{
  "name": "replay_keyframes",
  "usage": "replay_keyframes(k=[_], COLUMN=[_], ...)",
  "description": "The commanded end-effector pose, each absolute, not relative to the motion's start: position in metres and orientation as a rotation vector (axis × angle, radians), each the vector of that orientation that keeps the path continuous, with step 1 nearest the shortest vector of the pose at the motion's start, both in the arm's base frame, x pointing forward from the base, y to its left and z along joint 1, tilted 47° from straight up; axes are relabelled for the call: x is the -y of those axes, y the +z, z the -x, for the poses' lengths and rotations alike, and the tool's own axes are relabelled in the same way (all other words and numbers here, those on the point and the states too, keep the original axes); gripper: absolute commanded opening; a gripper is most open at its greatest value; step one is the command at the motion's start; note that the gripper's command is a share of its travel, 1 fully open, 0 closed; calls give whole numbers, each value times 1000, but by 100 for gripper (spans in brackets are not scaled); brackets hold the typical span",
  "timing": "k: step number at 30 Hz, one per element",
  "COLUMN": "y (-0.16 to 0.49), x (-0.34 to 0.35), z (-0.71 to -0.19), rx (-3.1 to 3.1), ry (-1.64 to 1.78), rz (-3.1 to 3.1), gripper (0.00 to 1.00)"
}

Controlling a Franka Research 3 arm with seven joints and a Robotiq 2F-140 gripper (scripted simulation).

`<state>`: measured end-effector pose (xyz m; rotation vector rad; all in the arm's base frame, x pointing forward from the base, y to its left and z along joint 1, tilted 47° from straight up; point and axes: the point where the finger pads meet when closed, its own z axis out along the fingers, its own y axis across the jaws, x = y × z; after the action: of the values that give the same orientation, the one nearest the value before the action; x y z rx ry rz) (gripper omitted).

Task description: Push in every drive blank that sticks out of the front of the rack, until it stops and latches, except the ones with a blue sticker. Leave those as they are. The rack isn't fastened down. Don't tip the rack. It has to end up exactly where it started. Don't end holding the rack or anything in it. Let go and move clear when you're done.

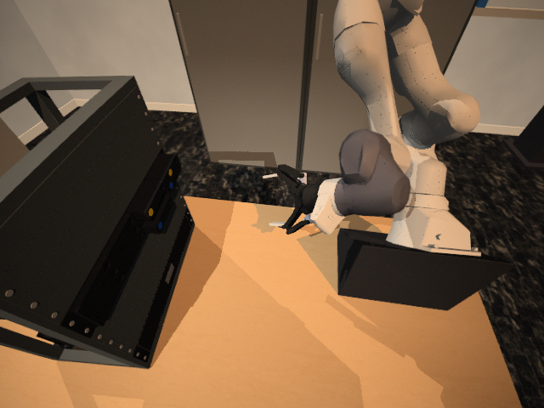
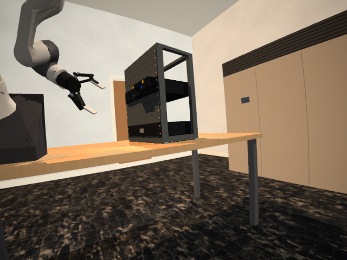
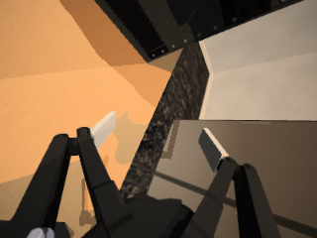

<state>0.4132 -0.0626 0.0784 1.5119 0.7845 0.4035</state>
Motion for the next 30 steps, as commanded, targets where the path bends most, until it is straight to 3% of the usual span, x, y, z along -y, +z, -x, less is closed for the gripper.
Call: replay_keyframes(k=[1, 30], y=[81, 78], x=[48, -33], z=[-432, -471], rx=[-892, -1432], ry=[483, 592], rz=[-1399, -855], gripper=[100, 100])
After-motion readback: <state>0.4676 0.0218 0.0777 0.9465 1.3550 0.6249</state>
